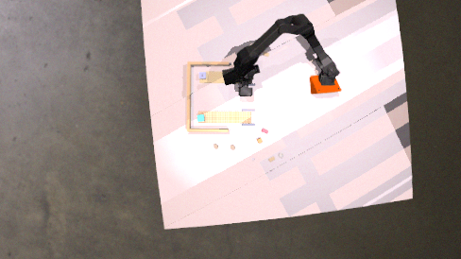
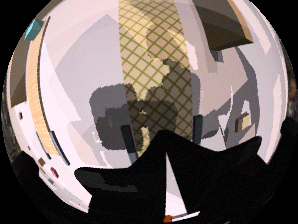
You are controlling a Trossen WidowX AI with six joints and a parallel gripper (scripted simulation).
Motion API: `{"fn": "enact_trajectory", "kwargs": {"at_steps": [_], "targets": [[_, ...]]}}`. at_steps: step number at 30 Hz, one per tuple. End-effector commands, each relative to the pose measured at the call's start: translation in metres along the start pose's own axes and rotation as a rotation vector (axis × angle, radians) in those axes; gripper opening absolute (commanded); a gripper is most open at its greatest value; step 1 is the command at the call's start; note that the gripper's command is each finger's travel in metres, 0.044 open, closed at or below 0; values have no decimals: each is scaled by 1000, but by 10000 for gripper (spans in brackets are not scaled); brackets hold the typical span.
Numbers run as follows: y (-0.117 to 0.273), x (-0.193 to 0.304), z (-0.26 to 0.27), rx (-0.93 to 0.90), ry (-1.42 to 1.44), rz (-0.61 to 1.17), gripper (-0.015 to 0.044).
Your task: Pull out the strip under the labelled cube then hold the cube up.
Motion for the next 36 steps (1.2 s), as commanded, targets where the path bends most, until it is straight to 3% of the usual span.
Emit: {"fn": "enact_trajectory", "kwargs": {"at_steps": [1,36], "targets": [[-1,0,0,3,5,0,0],[-4,-1,0,3,5,0,0]]}}
Point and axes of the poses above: the point midway between the two fingers, 35 mm back from their tips, its own y axis back along the fingers, its own z axis across the jaws, x = y × z, the point moved 8 cm from there along y, back along the fingers, and after that the axes turned 7 degrees about -y, right-handed, at the moved point
